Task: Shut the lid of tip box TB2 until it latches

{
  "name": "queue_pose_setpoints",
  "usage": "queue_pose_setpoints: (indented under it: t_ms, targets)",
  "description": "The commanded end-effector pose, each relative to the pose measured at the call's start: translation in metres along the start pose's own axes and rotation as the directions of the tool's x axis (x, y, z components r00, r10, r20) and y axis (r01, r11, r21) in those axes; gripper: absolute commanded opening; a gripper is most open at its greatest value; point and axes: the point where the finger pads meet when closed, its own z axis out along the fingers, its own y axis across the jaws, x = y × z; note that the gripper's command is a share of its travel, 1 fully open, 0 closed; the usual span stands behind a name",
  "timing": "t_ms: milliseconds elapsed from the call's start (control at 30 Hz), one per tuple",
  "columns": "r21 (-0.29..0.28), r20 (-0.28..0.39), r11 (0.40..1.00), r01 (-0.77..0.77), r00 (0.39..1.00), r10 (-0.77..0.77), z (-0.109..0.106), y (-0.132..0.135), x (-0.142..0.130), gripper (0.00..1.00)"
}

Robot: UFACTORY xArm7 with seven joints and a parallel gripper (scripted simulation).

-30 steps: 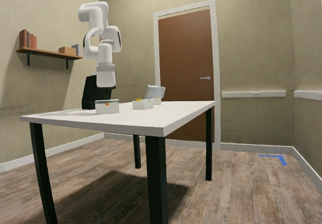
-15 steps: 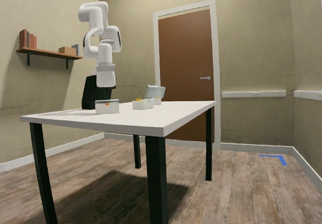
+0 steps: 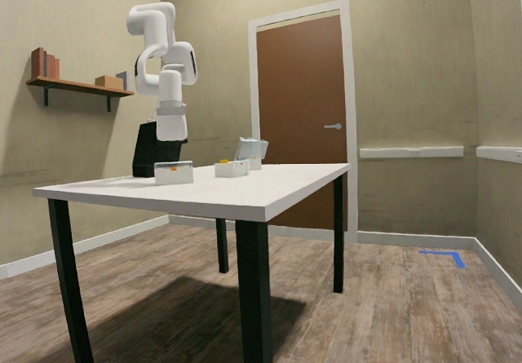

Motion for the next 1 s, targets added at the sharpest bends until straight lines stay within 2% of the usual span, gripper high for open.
queue_pose_setpoints:
  t_ms: [0, 967]
  targets:
    - [0.0, -0.004, 1.0, 0.0, 1.0, 0.0, -0.008, 0.0, 0.002, 0.0]
    - [-0.001, -0.004, 1.0, 0.0, 1.0, 0.0, -0.048, 0.0, 0.002, 0.0]
